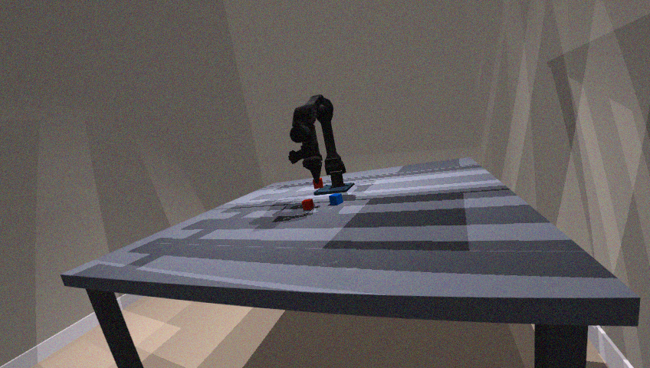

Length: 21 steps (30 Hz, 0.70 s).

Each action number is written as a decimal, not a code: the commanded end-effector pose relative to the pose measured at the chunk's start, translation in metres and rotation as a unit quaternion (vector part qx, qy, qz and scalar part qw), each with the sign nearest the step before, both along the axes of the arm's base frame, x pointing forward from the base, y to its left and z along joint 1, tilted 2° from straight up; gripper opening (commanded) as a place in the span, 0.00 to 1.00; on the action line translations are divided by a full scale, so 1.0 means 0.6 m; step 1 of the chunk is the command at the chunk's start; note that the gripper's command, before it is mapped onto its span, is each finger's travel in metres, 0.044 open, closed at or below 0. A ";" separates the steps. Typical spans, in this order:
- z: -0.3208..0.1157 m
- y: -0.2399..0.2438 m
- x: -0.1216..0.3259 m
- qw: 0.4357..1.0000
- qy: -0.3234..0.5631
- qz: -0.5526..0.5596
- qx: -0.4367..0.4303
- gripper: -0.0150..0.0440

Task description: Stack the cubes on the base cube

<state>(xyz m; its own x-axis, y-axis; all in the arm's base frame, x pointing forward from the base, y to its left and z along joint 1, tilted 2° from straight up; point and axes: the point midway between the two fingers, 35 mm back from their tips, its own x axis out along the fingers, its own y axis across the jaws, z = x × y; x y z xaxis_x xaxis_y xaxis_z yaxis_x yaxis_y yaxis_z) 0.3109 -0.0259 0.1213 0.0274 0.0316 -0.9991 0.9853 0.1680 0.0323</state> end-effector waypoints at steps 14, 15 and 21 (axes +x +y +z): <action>-0.012 0.061 -0.006 1.000 0.001 0.008 0.004 0.43; -0.012 0.061 -0.006 1.000 0.001 0.008 0.004 0.43; -0.013 0.061 -0.006 1.000 0.001 0.008 0.004 0.43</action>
